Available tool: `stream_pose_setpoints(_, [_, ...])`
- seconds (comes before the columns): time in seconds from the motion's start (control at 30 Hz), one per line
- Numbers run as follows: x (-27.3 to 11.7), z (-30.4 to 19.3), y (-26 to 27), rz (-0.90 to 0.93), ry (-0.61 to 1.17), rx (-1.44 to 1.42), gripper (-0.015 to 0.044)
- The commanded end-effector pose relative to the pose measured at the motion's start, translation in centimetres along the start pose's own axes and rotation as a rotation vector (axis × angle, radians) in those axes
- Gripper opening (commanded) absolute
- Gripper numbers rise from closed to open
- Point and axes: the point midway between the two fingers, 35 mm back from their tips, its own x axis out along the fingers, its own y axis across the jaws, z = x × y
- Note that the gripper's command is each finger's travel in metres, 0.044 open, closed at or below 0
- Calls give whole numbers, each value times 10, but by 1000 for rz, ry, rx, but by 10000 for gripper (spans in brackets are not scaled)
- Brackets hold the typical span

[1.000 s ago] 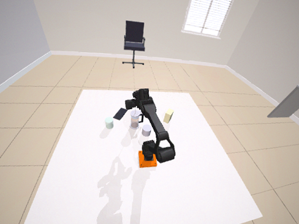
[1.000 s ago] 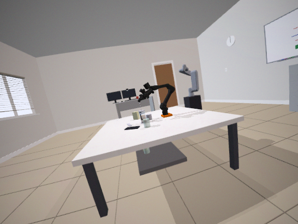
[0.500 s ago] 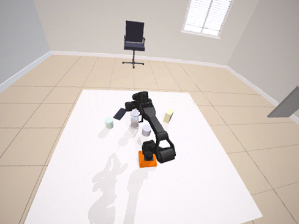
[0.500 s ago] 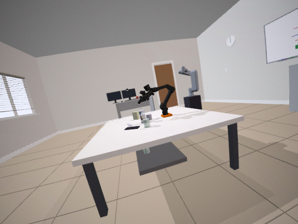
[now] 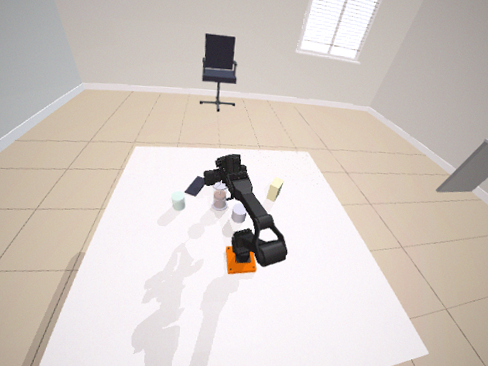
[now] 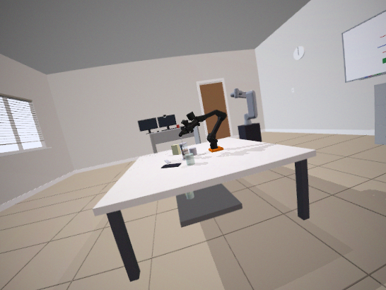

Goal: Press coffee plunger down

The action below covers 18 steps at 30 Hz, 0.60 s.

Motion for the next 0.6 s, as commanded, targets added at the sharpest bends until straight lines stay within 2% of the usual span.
stream_pose_setpoints(0.0, [12,-32,0,-2,79,9,130])
stream_pose_setpoints(0.57, [24,-39,1,-2,78,9,130])
